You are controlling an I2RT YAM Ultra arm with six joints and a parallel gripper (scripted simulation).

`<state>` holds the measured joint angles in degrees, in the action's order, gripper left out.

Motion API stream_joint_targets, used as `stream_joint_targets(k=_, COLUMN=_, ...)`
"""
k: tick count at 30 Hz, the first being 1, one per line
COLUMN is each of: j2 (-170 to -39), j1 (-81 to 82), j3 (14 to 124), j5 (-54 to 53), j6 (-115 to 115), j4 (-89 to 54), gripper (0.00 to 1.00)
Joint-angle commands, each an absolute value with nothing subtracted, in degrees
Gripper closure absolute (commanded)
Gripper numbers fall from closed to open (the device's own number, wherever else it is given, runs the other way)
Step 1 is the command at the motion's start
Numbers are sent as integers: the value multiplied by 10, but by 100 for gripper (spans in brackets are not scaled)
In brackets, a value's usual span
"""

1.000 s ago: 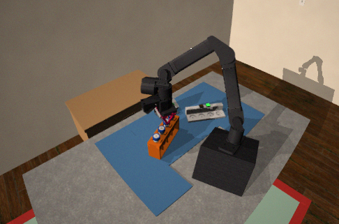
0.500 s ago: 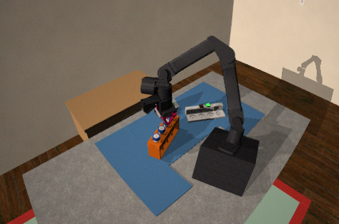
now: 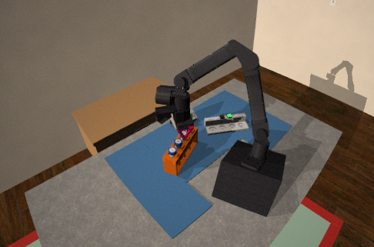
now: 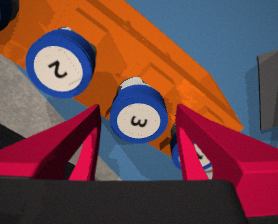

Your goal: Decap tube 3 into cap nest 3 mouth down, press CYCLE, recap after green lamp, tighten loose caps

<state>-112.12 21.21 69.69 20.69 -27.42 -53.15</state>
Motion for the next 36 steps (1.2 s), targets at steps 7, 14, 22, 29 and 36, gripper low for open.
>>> stream_joint_targets(k=7, j2=-1121, j1=211, j3=693, j5=207, j6=-224, j4=-519, gripper=51)
stream_joint_targets(k=14, j2=-1122, j1=211, j3=692, j5=207, j6=-224, j4=-518, gripper=100)
stream_joint_targets(k=22, j2=-1122, j1=211, j3=692, j5=207, j6=-224, j4=-518, gripper=100)
stream_joint_targets(k=29, j2=-1122, j1=211, j3=692, j5=207, j6=-129, j4=-518, gripper=100)
stream_joint_targets(k=36, j2=-1122, j1=211, j3=692, j5=207, j6=-33, j4=-517, gripper=100)
